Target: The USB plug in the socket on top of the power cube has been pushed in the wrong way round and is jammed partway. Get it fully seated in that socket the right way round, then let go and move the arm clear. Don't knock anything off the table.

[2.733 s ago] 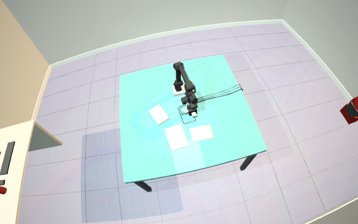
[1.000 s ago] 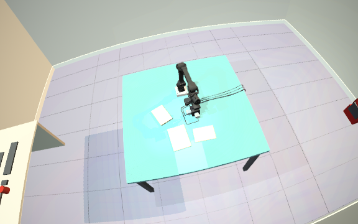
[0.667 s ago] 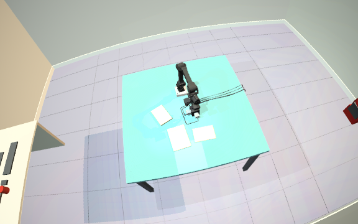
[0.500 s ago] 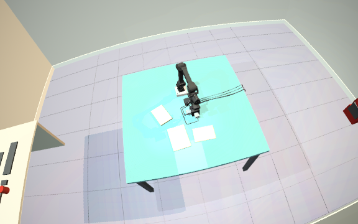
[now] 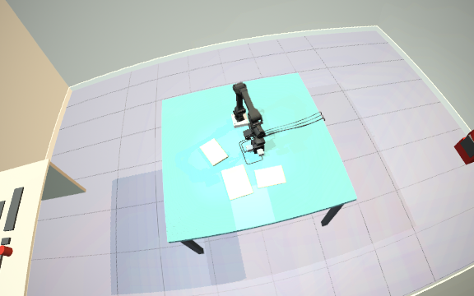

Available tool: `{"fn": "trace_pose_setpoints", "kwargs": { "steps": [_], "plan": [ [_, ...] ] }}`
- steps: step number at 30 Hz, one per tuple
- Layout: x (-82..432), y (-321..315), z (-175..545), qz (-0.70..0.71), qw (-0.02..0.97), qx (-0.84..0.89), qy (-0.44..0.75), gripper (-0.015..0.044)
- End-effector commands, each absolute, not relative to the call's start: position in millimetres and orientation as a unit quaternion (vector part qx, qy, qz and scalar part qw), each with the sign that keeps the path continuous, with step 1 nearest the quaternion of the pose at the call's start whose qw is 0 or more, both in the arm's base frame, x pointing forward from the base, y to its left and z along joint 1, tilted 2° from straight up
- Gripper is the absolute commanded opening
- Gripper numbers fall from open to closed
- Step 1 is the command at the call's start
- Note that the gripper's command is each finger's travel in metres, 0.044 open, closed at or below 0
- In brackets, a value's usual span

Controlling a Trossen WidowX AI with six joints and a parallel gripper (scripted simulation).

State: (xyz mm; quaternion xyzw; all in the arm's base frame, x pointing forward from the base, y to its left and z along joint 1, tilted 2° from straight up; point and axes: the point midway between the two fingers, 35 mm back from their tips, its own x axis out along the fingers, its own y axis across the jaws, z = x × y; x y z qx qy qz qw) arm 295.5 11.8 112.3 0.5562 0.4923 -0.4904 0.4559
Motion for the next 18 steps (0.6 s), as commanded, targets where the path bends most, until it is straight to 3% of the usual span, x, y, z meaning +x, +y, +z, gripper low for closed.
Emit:
{"fn": "trace_pose_setpoints", "kwargs": {
  "steps": [1,18],
  "plan": [
    [295.6,12.6,111.4,-0.489,0.455,0.557,0.494,0.0000],
    [295.7,12.7,109.3,-0.489,0.455,0.557,0.494,0.0000]
  ]
}}
